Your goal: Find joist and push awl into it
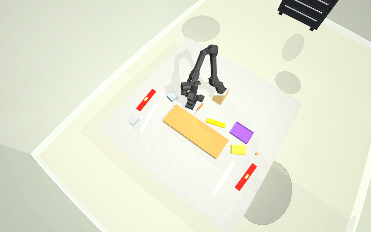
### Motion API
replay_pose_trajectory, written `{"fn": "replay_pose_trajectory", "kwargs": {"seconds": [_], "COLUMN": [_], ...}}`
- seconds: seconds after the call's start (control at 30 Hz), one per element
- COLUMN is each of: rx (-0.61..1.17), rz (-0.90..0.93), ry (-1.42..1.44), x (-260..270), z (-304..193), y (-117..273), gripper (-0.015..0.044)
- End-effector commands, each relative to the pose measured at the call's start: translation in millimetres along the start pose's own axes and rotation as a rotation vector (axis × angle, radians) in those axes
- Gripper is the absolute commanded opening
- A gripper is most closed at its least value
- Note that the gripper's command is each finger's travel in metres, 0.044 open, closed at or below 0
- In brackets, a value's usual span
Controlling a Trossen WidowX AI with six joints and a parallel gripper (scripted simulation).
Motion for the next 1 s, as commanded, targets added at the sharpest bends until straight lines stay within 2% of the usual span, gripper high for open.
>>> {"fn": "replay_pose_trajectory", "kwargs": {"seconds": [0.0,0.47,0.97], "rx": [-0.004,-0.004,-0.002], "rz": [-0.007,-0.023,-0.040], "ry": [-0.006,-0.001,-0.059], "x": [-2,-2,-34], "z": [5,11,48], "y": [14,68,70], "gripper": [0.0000,0.0000,0.0000]}}
Point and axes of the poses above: the point midway between the two fingers, 35 mm back from their tips, its own y axis back along the fingers, its own x axis across the jaws, z = x × y, the point moved 10 cm from there along y, back along the fingers, and after that the axes turned 12 degrees about y, right-handed, at the moved point
